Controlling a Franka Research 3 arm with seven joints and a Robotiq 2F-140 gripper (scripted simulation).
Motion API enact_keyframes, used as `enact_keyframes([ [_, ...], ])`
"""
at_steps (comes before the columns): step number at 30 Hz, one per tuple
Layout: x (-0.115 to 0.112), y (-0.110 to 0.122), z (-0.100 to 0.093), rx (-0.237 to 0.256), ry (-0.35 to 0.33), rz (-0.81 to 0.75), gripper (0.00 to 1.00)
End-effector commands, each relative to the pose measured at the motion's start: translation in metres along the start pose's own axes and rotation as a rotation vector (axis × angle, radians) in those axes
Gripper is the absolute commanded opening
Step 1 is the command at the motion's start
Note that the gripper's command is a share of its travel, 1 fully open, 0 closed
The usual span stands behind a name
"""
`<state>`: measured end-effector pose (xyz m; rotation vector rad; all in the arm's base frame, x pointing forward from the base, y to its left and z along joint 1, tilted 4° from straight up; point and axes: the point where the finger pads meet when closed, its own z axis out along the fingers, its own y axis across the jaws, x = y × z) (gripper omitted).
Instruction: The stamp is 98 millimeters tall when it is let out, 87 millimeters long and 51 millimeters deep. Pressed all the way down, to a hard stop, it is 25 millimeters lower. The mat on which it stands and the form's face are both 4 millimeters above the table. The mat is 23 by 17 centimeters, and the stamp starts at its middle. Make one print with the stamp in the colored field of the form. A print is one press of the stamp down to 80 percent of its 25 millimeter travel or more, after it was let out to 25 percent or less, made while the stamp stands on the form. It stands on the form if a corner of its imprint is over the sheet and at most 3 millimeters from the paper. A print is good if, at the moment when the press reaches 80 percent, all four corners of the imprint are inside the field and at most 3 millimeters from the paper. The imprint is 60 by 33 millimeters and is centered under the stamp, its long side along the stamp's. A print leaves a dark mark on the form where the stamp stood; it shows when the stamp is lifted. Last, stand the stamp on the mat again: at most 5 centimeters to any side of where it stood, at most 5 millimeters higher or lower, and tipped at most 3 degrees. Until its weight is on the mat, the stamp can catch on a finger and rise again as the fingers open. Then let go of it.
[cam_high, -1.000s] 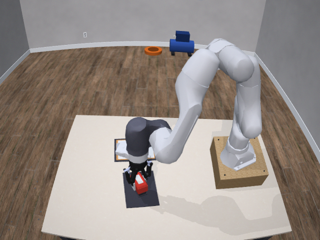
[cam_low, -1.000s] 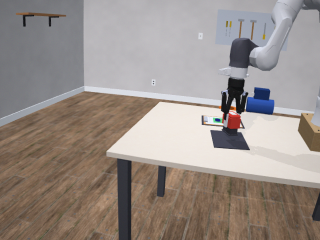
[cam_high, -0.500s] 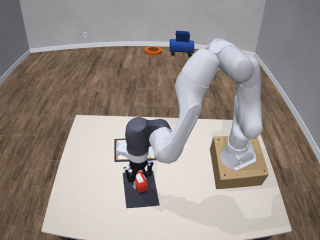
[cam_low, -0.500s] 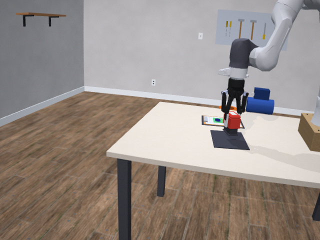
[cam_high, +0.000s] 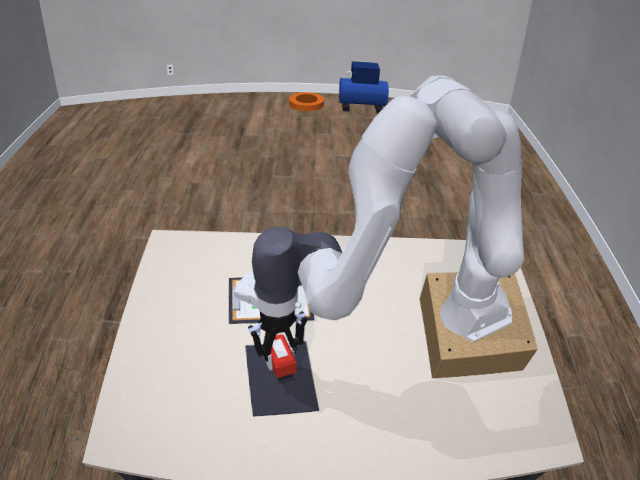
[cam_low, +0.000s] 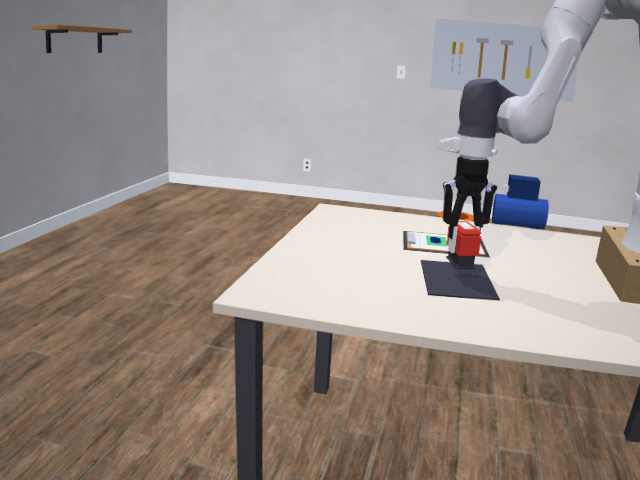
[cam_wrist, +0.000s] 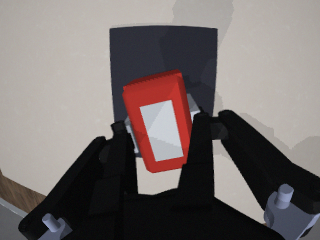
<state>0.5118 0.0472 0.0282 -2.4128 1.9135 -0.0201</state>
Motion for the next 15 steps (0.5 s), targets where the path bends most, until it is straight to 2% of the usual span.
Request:
enact_keyframes([
  [1,-0.0007,-0.0026,-0.0016,0.007,0.000,-0.010,0.21],
  [15,-0.0018,-0.0043,-0.0024,0.007,0.000,-0.010,0.21],
])
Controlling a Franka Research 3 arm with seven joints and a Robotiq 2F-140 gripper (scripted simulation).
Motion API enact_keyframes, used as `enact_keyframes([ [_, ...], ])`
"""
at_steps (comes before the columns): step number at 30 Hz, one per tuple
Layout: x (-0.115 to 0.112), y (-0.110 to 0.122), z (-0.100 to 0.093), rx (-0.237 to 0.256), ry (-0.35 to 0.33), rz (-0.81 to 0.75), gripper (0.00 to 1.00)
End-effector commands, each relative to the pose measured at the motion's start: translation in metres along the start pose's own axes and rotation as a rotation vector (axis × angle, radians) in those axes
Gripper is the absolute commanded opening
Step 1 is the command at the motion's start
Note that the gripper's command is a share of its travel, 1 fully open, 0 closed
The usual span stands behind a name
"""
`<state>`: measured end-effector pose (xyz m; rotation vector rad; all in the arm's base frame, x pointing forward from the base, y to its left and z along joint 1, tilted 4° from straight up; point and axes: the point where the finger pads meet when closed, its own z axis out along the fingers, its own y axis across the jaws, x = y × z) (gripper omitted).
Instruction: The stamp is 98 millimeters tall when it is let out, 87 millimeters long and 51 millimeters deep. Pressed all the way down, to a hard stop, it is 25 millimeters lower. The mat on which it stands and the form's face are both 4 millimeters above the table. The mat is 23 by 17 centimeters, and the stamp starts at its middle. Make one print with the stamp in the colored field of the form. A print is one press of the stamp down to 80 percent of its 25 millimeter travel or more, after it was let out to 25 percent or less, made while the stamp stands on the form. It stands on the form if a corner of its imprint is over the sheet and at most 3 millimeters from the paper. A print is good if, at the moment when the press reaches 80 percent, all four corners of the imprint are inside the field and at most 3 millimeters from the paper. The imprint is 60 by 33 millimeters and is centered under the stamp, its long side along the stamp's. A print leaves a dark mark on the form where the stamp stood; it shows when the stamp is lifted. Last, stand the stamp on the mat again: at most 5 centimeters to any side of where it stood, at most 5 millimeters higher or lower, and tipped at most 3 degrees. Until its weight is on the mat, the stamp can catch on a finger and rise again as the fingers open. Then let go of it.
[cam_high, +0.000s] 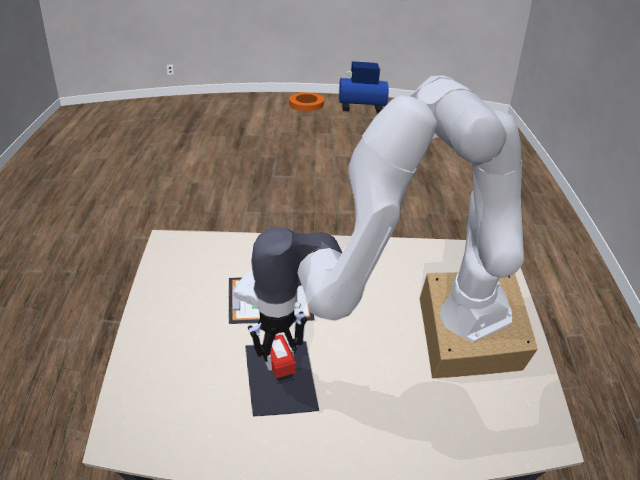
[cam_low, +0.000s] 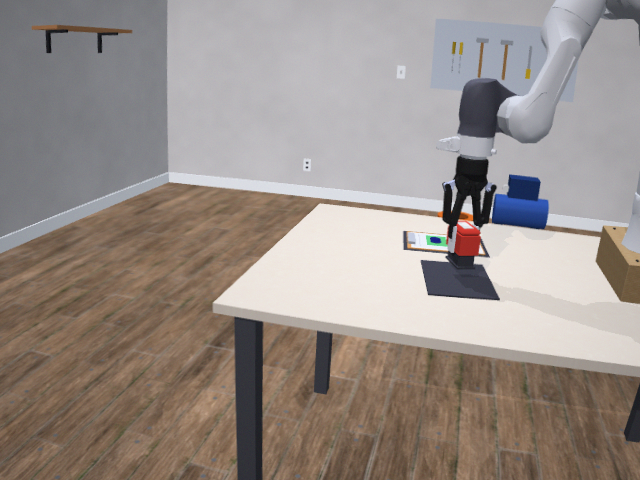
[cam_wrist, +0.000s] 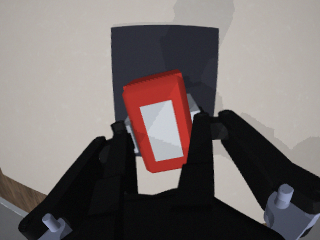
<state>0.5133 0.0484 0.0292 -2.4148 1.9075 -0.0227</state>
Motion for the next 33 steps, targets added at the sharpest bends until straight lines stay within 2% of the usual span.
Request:
enact_keyframes([
  [1,-0.001,-0.003,-0.001,0.004,0.000,-0.006,0.21],
  [15,-0.001,-0.003,0.015,0.004,0.000,-0.006,0.21],
  [24,-0.002,-0.003,0.034,0.004,0.000,-0.006,0.21],
  [33,-0.002,-0.003,0.038,0.004,0.000,-0.006,0.21],
])
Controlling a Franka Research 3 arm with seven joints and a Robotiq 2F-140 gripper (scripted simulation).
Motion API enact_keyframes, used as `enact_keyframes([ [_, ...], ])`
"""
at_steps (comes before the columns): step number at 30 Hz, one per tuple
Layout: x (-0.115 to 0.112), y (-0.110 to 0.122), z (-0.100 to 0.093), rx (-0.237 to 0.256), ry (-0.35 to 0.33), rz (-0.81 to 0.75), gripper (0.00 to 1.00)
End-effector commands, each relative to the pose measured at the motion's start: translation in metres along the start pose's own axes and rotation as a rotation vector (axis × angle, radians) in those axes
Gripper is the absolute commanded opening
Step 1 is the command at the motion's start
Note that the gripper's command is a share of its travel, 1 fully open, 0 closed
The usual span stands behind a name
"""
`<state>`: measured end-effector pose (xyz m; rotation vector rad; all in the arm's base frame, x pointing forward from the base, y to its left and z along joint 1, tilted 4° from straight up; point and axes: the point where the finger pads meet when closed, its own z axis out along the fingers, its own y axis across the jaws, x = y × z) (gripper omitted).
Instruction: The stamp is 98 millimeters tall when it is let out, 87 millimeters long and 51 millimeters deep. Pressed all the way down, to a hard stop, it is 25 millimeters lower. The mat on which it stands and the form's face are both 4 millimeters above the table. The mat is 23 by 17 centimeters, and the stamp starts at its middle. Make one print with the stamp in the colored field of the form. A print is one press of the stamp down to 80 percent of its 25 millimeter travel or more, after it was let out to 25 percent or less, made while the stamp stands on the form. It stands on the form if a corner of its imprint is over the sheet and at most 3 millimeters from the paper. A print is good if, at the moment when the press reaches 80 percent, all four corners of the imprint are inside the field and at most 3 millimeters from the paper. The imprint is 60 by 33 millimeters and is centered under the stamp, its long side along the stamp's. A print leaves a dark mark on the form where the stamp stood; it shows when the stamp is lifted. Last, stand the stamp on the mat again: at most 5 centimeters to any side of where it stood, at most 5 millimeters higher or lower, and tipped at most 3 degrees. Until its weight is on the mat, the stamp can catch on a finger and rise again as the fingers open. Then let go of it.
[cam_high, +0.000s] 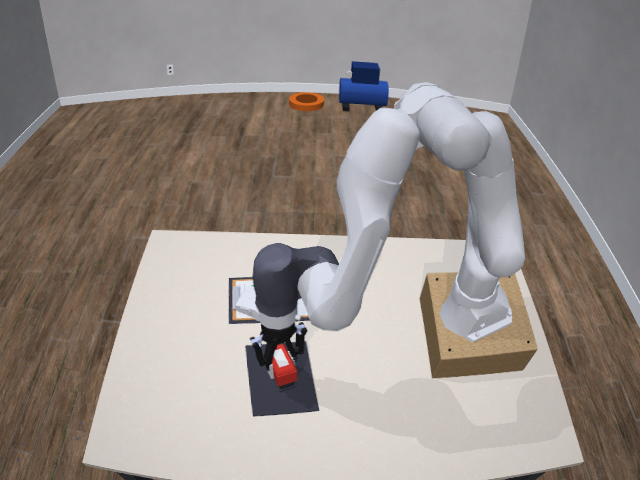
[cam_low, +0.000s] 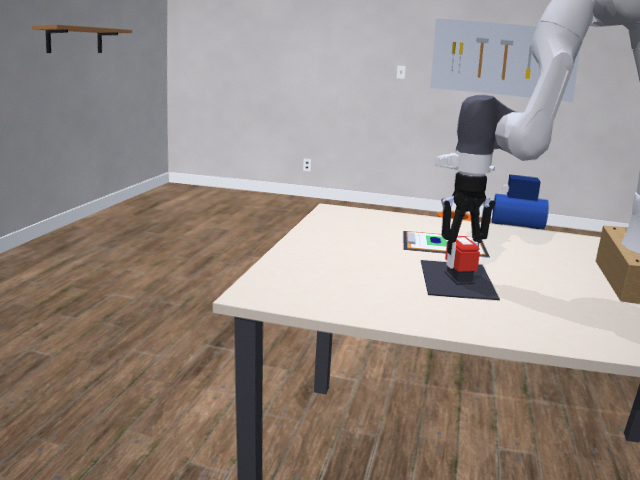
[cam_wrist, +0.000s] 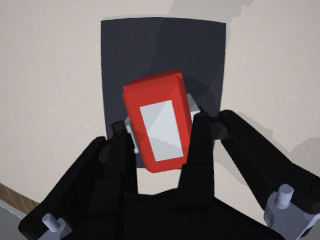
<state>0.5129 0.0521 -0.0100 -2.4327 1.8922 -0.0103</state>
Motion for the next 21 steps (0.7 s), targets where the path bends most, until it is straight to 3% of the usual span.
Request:
enact_keyframes([
  [1,0.0010,-0.0053,-0.0016,0.013,0.004,0.008,0.21],
  [21,0.0027,-0.0067,-0.0014,0.013,0.004,0.008,0.21],
])
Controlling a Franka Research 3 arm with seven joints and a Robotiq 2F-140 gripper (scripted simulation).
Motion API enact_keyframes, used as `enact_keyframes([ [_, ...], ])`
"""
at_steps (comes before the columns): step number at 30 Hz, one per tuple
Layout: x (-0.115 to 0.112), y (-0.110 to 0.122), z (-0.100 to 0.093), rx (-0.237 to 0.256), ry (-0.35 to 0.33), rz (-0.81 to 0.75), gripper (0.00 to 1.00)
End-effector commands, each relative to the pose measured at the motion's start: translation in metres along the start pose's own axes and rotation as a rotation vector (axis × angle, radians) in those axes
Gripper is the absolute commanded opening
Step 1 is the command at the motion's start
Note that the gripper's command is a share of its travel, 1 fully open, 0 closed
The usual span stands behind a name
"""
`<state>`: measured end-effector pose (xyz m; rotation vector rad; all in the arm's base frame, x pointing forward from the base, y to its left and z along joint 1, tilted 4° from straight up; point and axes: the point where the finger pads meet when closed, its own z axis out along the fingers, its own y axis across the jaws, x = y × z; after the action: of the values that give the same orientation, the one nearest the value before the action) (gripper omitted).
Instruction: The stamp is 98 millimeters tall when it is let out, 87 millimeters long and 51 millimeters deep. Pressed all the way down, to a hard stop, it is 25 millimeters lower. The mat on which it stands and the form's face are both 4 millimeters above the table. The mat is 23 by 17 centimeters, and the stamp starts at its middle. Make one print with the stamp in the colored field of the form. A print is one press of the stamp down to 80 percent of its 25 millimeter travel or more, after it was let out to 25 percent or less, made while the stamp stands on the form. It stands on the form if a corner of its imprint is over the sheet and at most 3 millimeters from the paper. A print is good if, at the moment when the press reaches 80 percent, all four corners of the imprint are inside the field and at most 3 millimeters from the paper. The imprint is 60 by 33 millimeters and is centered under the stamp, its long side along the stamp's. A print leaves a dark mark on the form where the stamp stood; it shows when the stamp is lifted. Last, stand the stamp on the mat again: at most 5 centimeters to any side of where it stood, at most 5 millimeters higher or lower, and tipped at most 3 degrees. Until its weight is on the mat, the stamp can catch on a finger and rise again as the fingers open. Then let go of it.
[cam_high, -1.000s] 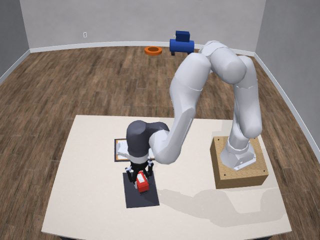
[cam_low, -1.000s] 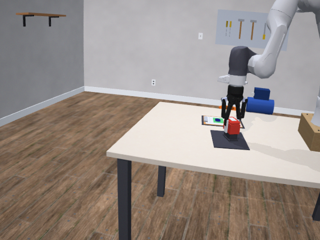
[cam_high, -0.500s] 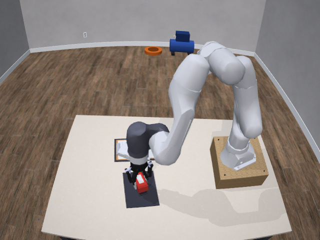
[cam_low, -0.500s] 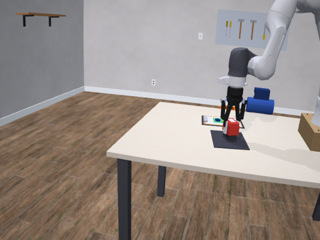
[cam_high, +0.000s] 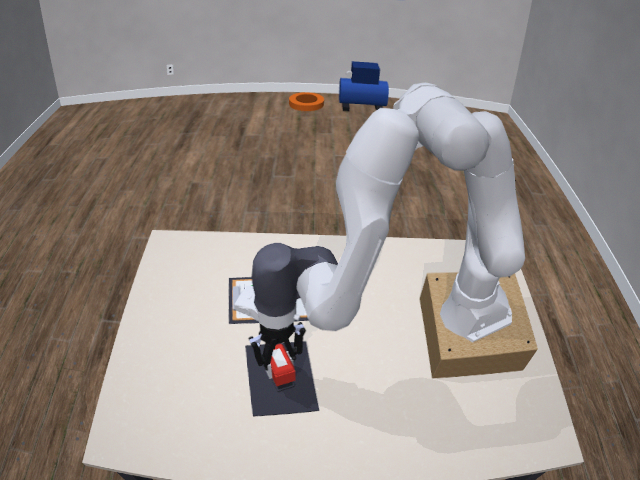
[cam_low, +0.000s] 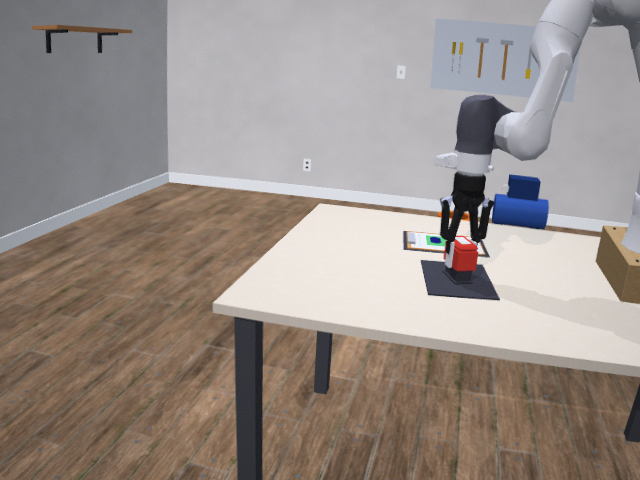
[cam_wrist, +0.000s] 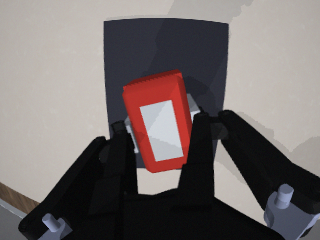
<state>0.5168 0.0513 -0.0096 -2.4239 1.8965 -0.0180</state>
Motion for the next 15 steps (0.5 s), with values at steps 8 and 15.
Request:
enact_keyframes([
  [8,0.0010,-0.0030,-0.0011,0.006,0.002,0.003,0.55],
  [15,0.0010,-0.0030,-0.0011,0.006,0.002,0.003,0.55],
])
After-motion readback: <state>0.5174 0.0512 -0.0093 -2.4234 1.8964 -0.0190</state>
